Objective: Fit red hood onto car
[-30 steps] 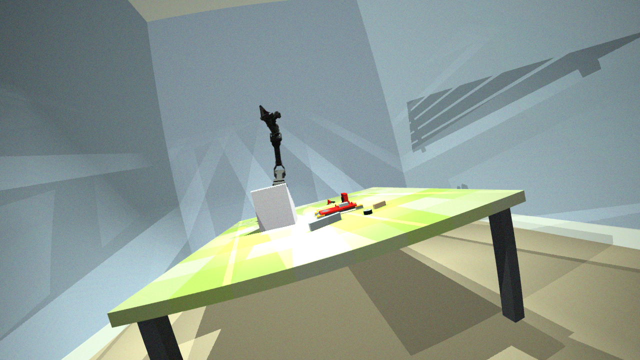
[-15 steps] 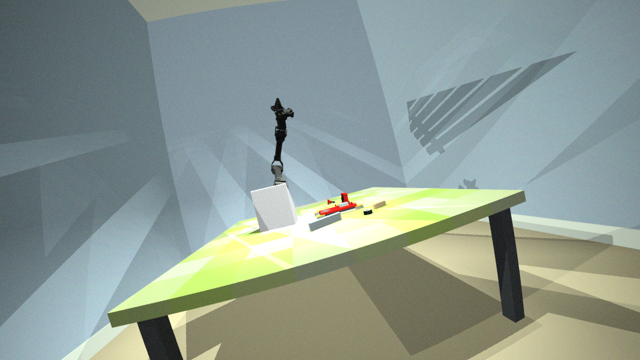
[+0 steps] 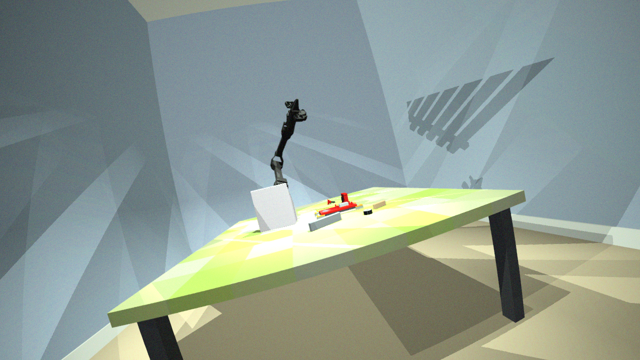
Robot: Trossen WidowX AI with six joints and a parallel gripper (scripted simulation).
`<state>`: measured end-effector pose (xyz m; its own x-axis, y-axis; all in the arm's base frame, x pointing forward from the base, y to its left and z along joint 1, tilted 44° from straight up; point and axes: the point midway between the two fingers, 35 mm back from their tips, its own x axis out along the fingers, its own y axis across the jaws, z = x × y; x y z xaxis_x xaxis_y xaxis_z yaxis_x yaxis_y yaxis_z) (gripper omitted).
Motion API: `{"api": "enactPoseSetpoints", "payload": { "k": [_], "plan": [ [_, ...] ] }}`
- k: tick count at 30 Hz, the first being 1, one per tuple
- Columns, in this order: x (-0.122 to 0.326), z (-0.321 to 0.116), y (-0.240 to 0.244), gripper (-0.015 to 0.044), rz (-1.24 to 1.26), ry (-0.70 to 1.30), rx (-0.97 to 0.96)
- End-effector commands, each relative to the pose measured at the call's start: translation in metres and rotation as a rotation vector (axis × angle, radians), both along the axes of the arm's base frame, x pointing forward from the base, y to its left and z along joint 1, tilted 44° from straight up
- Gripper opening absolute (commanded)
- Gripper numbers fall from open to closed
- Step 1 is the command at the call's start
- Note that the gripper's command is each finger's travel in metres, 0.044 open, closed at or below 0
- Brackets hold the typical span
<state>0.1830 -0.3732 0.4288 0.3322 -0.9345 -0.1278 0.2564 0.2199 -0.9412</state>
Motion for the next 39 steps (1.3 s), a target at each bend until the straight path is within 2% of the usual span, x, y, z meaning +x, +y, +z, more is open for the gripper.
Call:
{"api": "enactPoseSetpoints", "payload": {
  "k": [1,21,39],
  "plan": [
    [0.030,-0.017,0.003,0.0000,0.091,0.036,0.051],
    [0.167,-0.100,0.070,0.0000,0.535,0.198,0.254],
    [0.261,-0.198,0.203,0.0000,1.056,0.447,0.561]
  ]
}}
